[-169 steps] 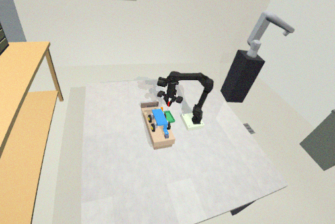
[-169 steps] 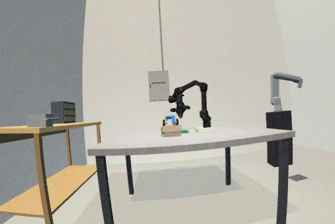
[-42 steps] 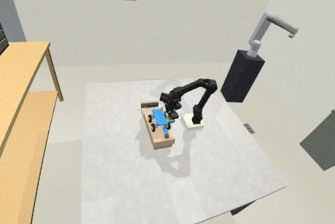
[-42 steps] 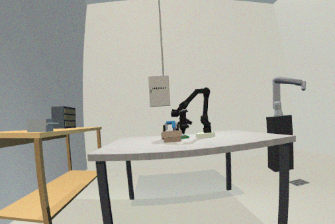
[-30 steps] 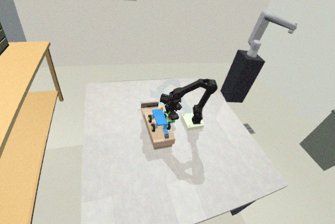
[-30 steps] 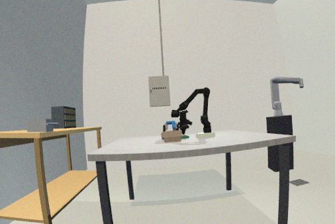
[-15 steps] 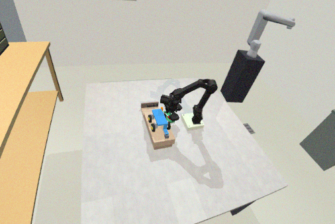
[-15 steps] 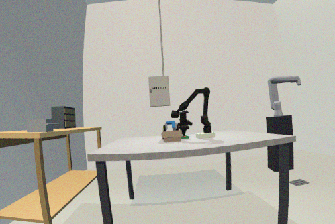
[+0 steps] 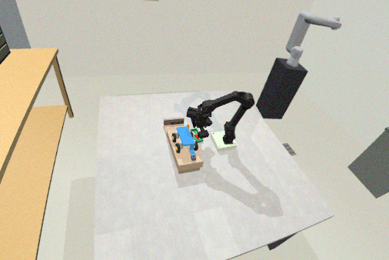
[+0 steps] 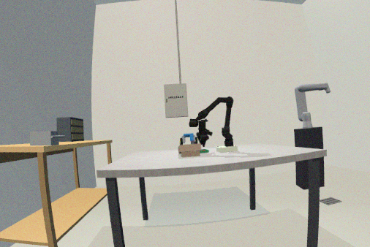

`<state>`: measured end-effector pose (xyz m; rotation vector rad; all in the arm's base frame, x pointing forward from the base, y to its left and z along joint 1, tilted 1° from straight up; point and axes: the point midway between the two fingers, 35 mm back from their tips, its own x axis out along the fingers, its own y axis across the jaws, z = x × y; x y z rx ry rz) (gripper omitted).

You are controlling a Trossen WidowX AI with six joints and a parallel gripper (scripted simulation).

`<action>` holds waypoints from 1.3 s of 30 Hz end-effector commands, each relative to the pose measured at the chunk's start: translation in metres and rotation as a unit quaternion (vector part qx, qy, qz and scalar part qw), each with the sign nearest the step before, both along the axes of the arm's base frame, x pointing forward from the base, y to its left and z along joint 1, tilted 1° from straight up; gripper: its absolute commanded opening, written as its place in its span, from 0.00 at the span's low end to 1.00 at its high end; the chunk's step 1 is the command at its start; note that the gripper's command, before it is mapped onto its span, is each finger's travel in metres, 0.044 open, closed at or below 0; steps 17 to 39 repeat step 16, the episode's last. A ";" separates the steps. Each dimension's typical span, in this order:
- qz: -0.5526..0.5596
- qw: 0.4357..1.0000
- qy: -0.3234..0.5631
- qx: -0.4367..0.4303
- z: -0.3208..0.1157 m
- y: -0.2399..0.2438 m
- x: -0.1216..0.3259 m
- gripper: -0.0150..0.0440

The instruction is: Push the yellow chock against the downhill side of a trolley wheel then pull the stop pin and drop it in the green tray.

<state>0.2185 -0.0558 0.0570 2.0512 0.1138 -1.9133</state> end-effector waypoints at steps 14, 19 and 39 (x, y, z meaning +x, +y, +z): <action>-0.003 1.000 0.000 -0.001 0.056 0.002 -0.004 1.00; -0.003 1.000 0.000 -0.001 0.062 0.002 -0.005 1.00; -0.003 1.000 0.000 -0.001 0.062 0.002 -0.005 1.00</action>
